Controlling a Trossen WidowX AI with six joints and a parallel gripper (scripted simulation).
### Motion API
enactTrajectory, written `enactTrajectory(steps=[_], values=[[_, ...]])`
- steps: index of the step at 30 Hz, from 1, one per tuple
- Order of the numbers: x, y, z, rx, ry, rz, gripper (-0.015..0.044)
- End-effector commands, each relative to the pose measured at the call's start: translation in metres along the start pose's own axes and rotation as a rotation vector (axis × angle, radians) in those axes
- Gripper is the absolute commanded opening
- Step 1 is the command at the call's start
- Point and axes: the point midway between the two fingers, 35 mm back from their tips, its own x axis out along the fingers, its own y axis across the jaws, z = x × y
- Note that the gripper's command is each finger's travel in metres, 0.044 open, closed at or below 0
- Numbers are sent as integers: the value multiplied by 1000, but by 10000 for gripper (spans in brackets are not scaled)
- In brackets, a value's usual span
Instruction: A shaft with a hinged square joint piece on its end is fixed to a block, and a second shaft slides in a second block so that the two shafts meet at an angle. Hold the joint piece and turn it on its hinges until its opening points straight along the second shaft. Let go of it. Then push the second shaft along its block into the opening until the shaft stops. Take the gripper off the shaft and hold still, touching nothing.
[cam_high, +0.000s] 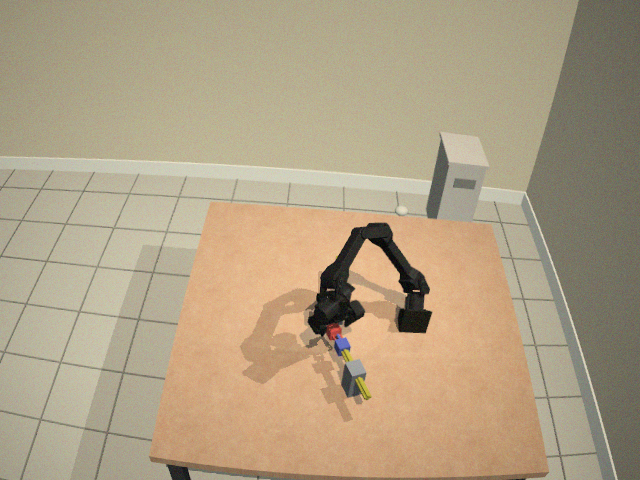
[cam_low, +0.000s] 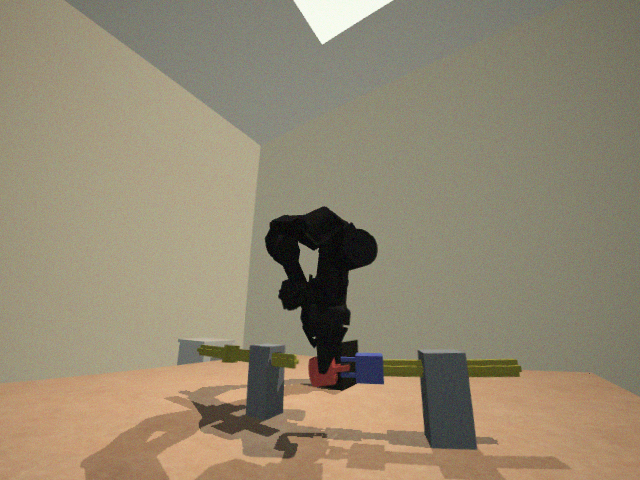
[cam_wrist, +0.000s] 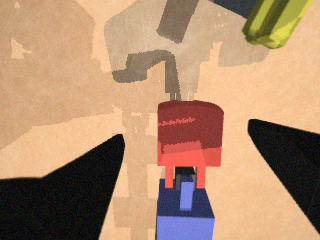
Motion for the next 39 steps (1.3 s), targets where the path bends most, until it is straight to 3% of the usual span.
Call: enactTrajectory(steps=[1, 22, 39], values=[[-21, 3, 3, -110, 15, 28, 440], [-119, -8, 16, -761, 53, 120, 440], [-79, -10, 51, -1034, 98, 70, 440]])
